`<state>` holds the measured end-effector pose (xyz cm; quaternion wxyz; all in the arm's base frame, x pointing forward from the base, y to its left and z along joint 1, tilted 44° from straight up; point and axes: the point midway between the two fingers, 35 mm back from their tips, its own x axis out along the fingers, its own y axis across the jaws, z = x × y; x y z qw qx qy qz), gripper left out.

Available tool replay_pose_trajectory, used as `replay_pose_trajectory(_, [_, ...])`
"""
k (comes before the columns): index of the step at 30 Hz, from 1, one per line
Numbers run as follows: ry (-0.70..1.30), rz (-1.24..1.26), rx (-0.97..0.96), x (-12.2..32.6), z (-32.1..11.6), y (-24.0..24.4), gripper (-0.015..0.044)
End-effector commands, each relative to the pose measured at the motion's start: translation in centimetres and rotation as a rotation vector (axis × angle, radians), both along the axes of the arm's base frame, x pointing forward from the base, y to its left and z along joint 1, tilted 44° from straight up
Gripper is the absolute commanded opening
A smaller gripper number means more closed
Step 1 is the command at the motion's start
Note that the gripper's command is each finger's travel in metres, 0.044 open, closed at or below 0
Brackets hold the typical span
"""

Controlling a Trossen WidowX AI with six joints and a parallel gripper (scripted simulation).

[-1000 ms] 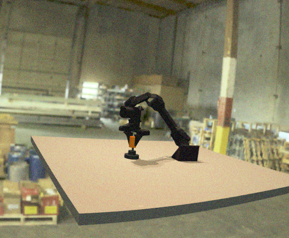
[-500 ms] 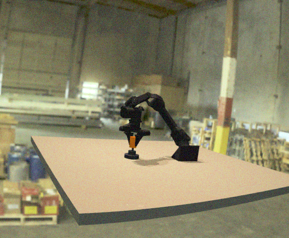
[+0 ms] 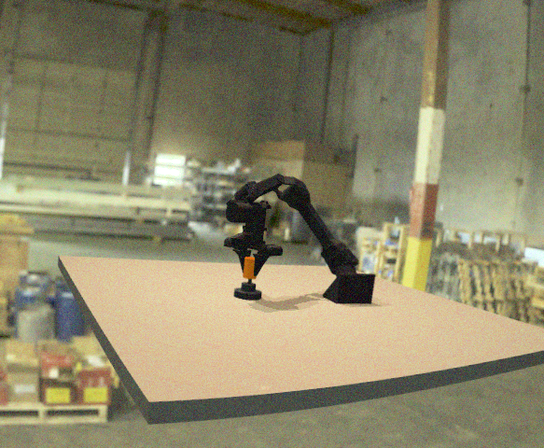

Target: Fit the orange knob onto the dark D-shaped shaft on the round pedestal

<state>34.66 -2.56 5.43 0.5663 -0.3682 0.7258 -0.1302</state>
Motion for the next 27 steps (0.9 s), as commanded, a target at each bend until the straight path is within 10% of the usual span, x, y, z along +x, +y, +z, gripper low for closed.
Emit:
replay_pose_trajectory(1, [0.0,0.002,-0.001,0.18,0.23,0.11,0.0])
replay_pose_trajectory(27, [0.143,0.154,0.017,-0.14,0.05,0.03,0.0])
